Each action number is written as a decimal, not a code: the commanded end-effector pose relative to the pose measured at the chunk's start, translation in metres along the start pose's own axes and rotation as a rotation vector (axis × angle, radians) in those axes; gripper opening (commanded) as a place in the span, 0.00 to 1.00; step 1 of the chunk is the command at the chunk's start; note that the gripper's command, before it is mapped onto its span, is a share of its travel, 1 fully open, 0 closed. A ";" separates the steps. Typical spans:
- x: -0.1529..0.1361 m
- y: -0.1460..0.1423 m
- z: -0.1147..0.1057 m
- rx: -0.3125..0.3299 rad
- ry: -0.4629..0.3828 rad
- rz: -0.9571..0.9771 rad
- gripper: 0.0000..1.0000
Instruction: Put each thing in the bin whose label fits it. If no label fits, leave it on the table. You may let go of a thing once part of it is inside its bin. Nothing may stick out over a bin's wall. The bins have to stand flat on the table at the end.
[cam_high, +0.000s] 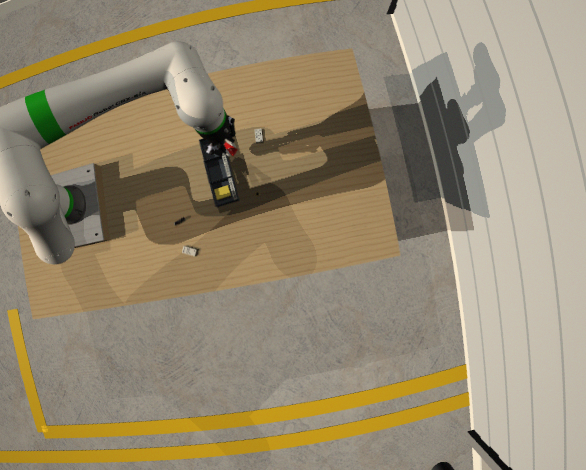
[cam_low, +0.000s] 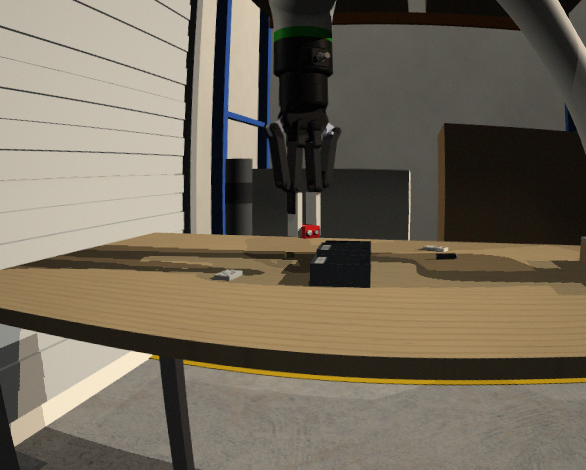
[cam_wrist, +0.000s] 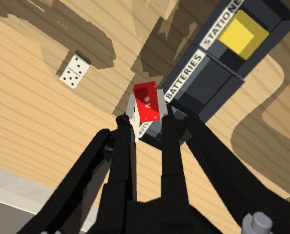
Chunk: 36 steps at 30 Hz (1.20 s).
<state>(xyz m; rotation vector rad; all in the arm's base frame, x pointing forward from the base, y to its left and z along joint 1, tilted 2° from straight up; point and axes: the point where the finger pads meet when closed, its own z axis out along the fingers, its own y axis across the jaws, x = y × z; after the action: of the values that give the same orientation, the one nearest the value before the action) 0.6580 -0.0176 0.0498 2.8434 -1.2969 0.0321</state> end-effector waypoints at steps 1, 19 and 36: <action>-0.003 0.020 -0.001 0.004 0.004 0.144 0.22; -0.014 0.085 -0.001 0.002 -0.004 0.657 0.22; -0.013 0.081 -0.001 0.005 0.003 0.741 0.22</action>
<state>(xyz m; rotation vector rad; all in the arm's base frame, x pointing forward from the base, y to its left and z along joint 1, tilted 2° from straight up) 0.5877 -0.0612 0.0503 2.1897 -2.2463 0.0456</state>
